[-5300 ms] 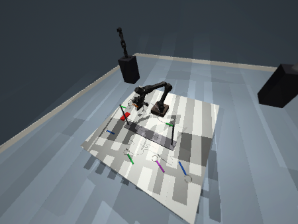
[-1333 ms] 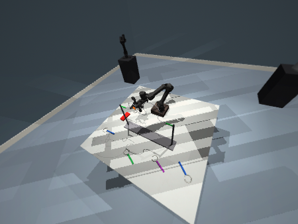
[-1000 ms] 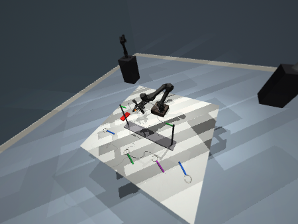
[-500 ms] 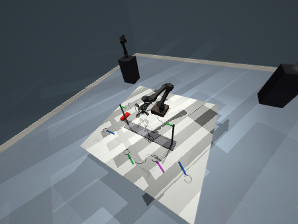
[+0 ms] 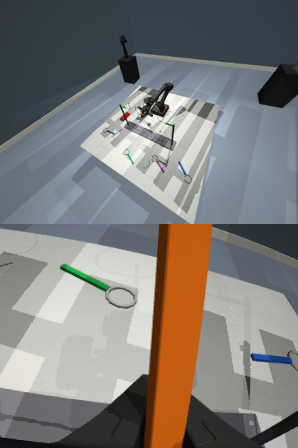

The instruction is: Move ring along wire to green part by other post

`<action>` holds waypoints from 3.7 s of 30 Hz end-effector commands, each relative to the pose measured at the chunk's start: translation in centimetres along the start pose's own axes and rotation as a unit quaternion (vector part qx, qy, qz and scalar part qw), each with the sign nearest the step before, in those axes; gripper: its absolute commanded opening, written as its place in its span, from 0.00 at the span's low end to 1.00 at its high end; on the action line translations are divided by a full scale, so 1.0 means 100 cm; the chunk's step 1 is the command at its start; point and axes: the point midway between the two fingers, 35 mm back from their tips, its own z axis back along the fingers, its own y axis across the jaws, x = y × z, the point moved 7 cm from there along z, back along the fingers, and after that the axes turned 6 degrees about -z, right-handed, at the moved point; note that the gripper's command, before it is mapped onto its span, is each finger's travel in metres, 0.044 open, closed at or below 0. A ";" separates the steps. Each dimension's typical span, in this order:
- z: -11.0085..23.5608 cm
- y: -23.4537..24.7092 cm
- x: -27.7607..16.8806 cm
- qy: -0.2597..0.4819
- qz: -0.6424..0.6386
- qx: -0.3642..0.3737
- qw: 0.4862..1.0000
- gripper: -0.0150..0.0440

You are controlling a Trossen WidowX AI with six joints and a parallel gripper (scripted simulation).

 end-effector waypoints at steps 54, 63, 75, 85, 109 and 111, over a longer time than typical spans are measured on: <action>0.022 0.100 0.014 0.031 -0.235 0.115 0.965 0.00; 0.032 0.120 0.027 0.044 -0.321 0.161 0.932 0.00; 0.049 0.142 0.051 0.063 -0.437 0.223 0.869 0.00; 0.064 0.153 0.075 0.078 -0.527 0.273 0.801 0.00; 0.099 0.150 0.138 0.108 -0.704 0.373 0.594 0.00; 0.101 0.148 0.143 0.109 -0.715 0.380 0.576 0.00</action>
